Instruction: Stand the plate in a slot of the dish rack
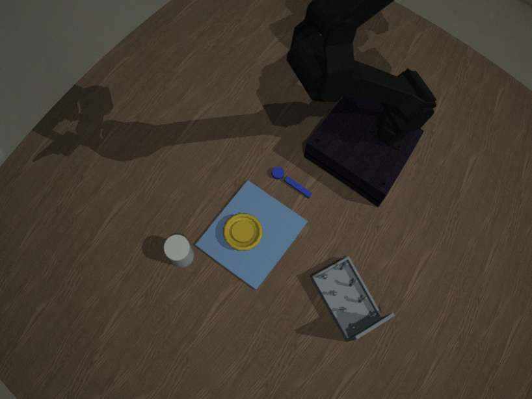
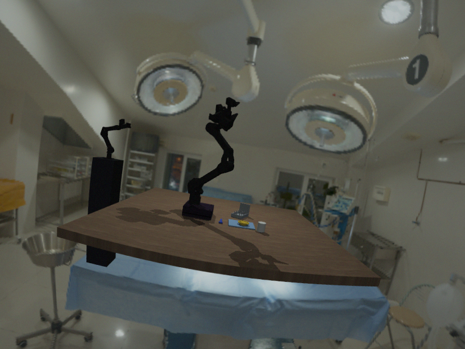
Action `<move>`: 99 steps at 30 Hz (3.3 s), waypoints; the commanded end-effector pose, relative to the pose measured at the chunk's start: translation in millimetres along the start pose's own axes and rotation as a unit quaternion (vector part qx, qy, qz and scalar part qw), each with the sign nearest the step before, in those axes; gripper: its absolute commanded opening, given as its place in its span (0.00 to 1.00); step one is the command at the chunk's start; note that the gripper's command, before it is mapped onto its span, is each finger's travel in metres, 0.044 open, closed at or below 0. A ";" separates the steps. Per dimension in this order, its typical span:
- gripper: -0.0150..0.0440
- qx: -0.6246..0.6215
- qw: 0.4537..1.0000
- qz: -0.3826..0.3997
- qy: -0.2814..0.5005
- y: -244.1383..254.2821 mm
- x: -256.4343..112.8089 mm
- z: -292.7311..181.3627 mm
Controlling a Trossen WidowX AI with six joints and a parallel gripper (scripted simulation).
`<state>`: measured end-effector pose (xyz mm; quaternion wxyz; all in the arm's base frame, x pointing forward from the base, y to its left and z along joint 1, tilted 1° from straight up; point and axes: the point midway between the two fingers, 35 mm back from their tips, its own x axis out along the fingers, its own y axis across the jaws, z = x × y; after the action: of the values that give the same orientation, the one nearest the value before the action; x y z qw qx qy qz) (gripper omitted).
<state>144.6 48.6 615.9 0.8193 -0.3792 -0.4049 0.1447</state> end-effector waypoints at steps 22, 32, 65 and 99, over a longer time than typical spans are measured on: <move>0.93 -0.088 0.993 -0.078 -0.007 -14.2 -7.5 65.1; 0.93 -0.132 0.987 -0.094 -0.016 -3.8 -2.5 94.1; 0.93 -0.245 0.969 -0.040 -0.017 87.6 51.4 127.2; 0.93 -0.273 0.950 0.117 0.093 193.5 114.0 23.2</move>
<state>195.8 249.8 556.6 0.6932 -0.6383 -0.3252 0.0793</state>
